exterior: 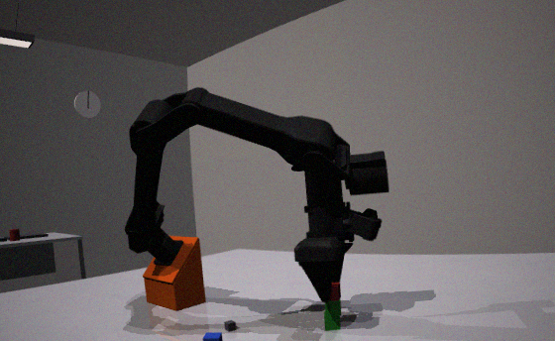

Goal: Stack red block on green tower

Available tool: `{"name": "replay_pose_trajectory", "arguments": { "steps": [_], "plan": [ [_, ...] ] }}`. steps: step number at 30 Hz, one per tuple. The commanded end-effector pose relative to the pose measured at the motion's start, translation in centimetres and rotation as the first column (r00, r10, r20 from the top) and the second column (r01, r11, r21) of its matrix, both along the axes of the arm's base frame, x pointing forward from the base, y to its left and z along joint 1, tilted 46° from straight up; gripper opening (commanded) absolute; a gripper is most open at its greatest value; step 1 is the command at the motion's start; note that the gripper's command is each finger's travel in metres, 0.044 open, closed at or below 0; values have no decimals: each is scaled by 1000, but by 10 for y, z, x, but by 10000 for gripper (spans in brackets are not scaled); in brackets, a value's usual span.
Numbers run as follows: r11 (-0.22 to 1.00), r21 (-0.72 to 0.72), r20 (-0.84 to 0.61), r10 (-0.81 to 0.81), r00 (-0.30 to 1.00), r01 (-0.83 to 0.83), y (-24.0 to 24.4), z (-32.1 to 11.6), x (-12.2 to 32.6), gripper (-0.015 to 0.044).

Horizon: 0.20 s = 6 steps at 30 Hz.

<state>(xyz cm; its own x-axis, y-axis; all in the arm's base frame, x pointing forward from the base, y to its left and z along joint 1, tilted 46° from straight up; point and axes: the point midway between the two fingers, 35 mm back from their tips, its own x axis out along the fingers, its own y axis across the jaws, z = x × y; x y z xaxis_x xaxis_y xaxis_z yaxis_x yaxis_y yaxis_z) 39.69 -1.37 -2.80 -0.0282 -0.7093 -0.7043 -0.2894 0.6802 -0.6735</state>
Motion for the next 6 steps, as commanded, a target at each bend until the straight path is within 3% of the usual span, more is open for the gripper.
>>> {"name": "replay_pose_trajectory", "arguments": {
  "steps": [1, 6],
  "plan": [
    [1000, 0, 1, 0, 1000, 0, 0, 0, 0, 440],
    [1000, 0, 1, 0, 1000, 0, 0, 0, 0, 440]
  ]
}}
